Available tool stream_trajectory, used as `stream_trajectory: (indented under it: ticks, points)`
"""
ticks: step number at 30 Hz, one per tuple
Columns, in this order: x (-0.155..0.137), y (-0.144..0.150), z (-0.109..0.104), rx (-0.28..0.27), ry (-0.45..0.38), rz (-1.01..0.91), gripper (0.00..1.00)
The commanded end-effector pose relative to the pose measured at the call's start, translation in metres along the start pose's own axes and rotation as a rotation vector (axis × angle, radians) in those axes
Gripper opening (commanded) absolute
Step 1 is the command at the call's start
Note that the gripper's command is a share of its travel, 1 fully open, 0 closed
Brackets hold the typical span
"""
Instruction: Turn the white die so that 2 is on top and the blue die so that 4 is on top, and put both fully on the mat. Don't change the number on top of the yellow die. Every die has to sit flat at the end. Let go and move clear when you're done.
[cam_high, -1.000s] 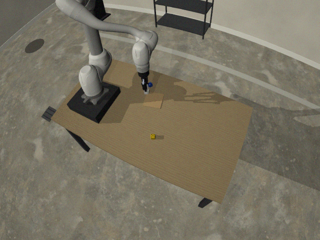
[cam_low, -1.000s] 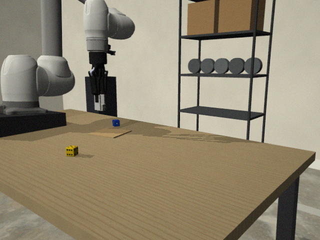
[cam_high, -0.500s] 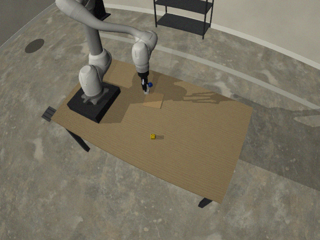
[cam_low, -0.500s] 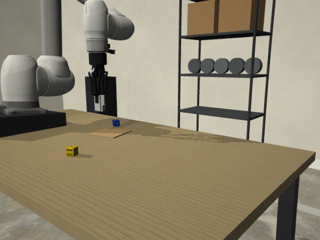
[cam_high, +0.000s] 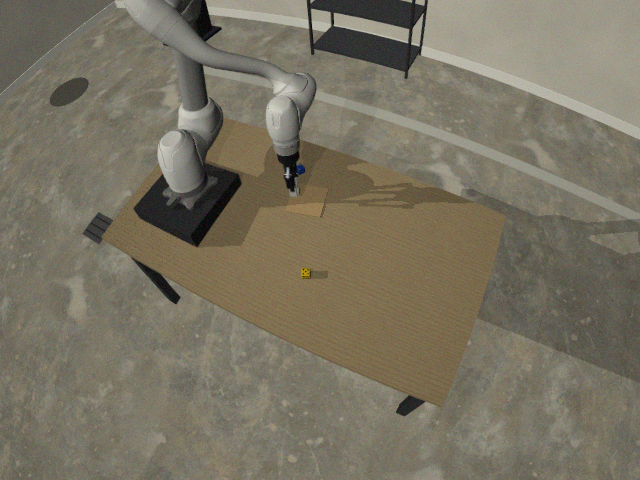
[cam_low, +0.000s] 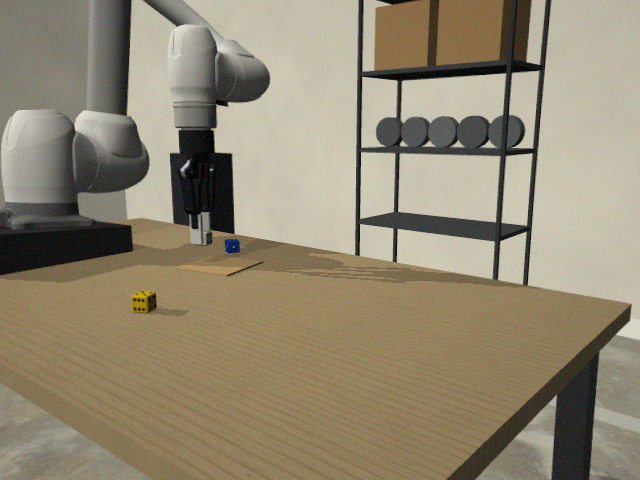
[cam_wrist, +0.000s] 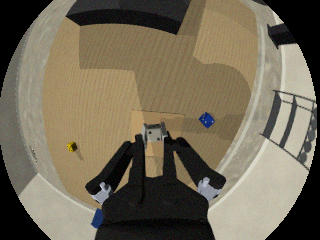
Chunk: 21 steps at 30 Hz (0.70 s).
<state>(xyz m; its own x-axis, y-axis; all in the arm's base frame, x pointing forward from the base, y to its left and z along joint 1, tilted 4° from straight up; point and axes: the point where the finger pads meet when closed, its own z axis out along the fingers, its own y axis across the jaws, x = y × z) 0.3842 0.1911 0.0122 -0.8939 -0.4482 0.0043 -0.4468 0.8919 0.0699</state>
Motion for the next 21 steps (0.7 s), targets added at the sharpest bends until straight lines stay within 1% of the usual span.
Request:
stream_trajectory:
  ticks: [1, 5, 8, 21]
  points:
    - [0.001, 0.003, 0.020, -0.006, 0.003, -0.001, 0.24]
    - [0.001, 0.003, 0.033, -0.006, 0.003, -0.001, 0.24]
    - [0.001, 0.003, 0.039, -0.006, 0.003, -0.001, 0.24]
    - [0.001, 0.003, 0.042, -0.006, 0.003, -0.001, 0.24]
